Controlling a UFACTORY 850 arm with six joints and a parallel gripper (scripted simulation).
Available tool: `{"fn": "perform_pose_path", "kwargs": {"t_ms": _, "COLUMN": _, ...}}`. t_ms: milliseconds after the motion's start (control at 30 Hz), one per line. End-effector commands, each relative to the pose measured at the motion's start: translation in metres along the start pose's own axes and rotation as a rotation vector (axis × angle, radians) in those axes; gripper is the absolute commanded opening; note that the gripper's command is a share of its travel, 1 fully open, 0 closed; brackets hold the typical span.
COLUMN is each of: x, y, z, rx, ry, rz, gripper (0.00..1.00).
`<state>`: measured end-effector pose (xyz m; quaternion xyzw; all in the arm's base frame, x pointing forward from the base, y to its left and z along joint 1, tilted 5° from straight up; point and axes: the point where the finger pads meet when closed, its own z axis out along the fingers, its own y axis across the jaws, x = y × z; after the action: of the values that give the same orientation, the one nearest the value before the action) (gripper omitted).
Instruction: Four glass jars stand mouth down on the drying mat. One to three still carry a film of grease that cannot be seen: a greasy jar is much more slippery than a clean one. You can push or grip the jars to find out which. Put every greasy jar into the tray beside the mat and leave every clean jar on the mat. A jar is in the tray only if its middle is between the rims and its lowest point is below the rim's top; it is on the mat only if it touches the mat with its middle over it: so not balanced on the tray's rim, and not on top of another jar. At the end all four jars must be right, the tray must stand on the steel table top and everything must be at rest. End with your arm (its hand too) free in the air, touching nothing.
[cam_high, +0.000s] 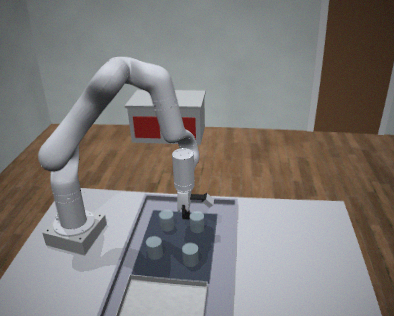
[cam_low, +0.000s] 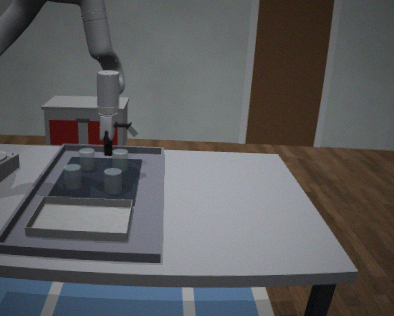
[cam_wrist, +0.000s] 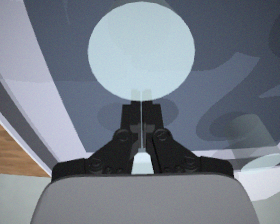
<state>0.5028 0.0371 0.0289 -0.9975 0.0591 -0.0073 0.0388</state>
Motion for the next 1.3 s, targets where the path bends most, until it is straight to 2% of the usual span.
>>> {"fn": "perform_pose_path", "kwargs": {"t_ms": 0, "x": 0.0014, "y": -0.0002, "z": -0.0006, "rx": 0.0, "ry": 0.002, "rz": 0.0, "gripper": 0.0}}
{"fn": "perform_pose_path", "kwargs": {"t_ms": 1267, "x": 0.0059, "y": -0.0002, "z": -0.0039, "rx": 0.0, "ry": 0.002, "rz": 0.0, "gripper": 0.0}}
